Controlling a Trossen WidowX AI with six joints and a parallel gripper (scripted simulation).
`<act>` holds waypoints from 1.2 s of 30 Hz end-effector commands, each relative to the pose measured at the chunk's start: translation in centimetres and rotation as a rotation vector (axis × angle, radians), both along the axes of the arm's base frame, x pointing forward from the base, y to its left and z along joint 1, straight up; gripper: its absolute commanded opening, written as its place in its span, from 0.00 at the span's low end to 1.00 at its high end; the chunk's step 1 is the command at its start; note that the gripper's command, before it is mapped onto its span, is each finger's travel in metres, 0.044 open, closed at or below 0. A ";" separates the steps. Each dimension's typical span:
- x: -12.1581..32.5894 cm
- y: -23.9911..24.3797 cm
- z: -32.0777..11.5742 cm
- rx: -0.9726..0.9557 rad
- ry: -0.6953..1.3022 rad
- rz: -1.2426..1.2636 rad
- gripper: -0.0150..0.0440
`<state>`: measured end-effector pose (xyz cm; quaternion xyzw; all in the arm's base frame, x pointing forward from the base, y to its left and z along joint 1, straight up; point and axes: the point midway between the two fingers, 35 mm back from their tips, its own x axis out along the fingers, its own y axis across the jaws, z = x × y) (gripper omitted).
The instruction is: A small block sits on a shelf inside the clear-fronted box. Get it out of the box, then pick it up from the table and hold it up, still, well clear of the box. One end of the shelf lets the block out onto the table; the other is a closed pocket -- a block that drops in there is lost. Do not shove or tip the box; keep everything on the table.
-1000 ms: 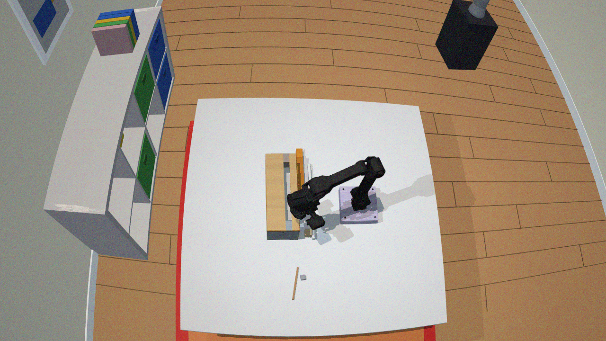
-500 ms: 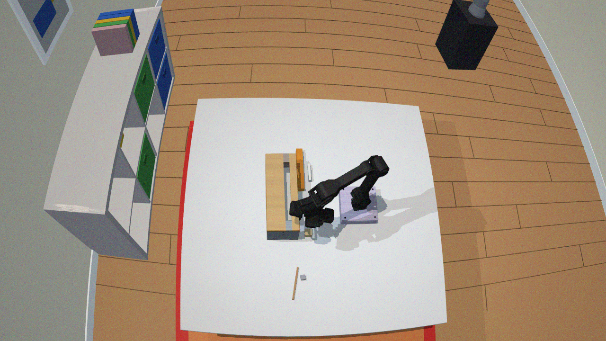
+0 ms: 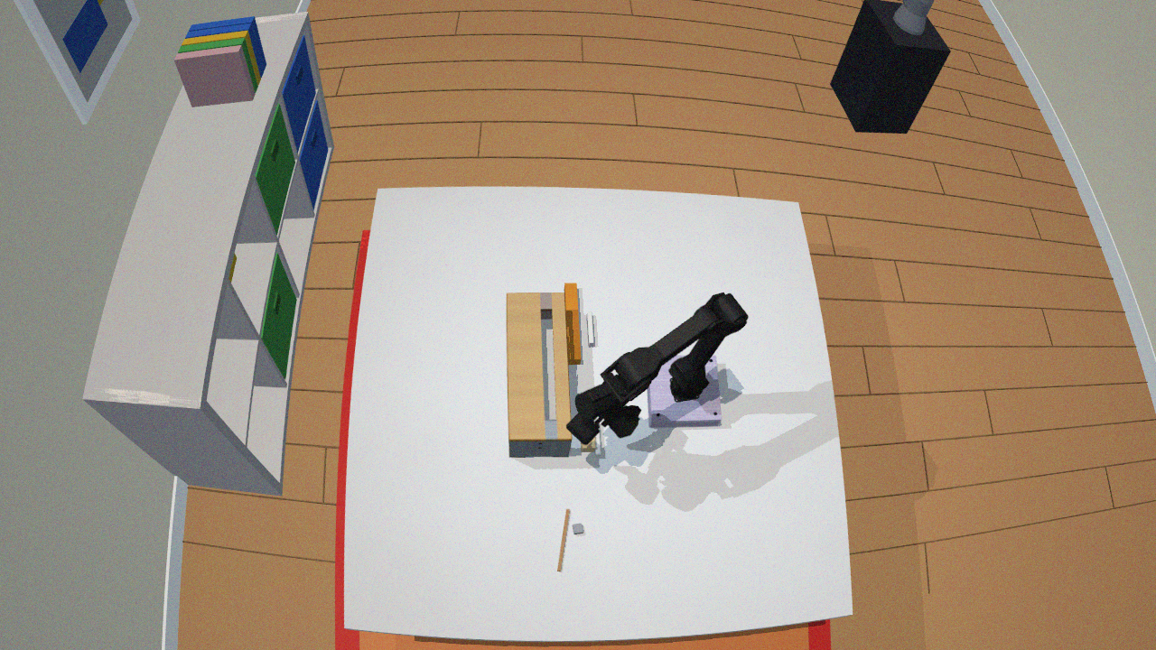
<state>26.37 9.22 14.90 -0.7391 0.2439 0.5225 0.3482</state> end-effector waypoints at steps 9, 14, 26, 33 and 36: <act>-0.4 0.4 0.7 -0.332 -0.081 0.684 0.74; -0.4 0.4 0.7 -0.332 -0.081 0.684 0.74; -0.2 1.0 -8.8 -0.332 -0.080 0.684 0.74; -0.2 1.0 -9.0 -0.332 -0.081 0.684 0.74; -0.1 1.0 -9.5 -0.332 -0.081 0.684 0.74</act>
